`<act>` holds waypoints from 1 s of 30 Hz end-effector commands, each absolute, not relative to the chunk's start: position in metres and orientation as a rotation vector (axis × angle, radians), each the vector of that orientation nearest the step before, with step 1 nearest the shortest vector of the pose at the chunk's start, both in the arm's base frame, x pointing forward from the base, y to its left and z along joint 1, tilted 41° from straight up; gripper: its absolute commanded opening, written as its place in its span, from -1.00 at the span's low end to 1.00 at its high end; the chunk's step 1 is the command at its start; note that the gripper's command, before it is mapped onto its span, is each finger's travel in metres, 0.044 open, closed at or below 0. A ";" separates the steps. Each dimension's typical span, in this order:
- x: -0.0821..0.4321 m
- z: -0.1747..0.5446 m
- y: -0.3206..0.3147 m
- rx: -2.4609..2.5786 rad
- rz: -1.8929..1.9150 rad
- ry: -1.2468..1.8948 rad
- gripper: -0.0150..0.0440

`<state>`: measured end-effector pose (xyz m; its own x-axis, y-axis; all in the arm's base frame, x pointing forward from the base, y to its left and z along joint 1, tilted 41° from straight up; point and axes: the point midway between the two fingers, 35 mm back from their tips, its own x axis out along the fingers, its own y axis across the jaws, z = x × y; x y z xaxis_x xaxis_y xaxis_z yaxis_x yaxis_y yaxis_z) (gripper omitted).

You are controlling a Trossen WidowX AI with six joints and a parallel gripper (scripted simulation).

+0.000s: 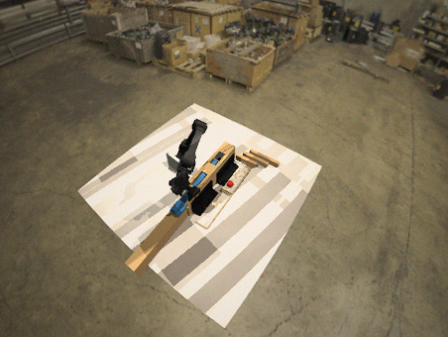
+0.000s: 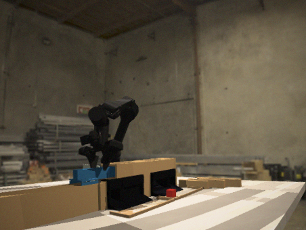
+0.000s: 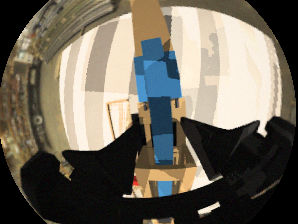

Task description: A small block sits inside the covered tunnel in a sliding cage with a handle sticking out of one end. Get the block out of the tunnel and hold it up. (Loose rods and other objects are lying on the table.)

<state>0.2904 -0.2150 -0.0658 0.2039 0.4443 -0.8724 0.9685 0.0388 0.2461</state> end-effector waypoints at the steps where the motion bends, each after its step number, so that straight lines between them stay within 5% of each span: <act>1: 0.291 -0.057 -0.226 1.575 -0.695 1.396 0.75; 4: 0.291 -0.046 -0.235 1.593 -0.675 1.414 1.00; 30: 0.295 -0.083 -0.221 1.598 -0.669 1.417 1.00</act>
<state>0.2951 -0.2240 -0.0794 0.2046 0.4947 -0.8446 0.9664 0.0348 0.2545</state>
